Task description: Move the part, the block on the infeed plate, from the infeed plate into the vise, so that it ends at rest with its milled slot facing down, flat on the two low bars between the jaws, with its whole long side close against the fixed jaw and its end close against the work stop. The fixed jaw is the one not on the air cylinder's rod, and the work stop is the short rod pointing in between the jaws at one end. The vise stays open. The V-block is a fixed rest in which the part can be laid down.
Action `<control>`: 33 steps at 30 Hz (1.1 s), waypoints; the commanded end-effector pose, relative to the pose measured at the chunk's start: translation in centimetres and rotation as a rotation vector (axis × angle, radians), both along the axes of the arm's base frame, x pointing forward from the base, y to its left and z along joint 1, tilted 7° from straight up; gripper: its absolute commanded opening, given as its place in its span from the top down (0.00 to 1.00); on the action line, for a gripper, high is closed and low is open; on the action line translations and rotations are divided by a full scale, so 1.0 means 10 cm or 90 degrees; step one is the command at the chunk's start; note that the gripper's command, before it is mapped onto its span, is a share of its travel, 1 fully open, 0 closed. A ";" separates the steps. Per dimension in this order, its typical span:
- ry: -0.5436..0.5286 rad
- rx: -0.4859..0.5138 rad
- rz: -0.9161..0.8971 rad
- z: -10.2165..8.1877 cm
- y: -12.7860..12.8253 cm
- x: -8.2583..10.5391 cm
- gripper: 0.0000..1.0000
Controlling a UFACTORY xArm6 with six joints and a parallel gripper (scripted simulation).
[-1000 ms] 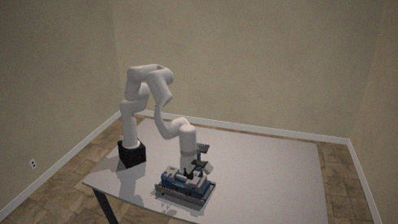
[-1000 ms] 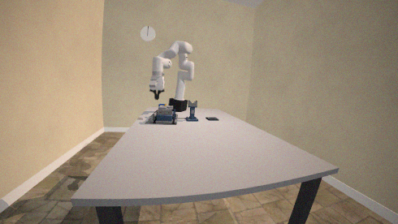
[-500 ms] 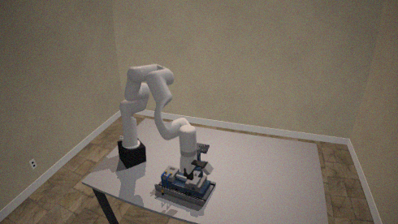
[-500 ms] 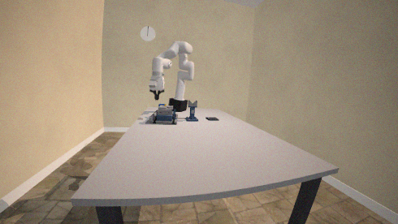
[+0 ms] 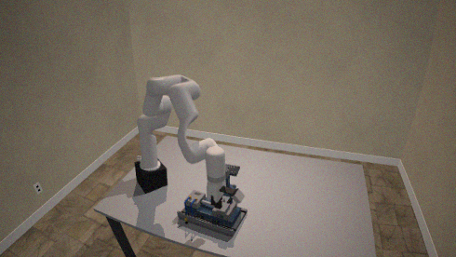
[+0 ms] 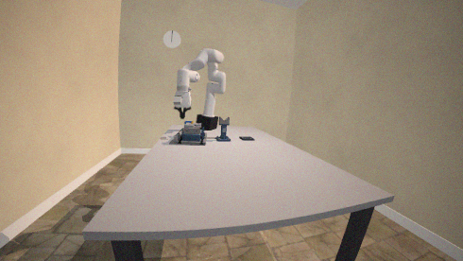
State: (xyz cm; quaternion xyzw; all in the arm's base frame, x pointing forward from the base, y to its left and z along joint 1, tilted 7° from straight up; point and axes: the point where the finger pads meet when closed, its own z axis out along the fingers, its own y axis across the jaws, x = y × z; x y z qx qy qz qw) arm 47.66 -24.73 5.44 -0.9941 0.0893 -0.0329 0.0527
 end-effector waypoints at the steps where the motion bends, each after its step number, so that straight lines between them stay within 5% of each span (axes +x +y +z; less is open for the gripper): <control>1: -0.002 -0.001 0.000 -0.04 0.00 0.02 1.00; 33: -0.002 -0.001 0.000 -0.33 0.02 0.05 1.00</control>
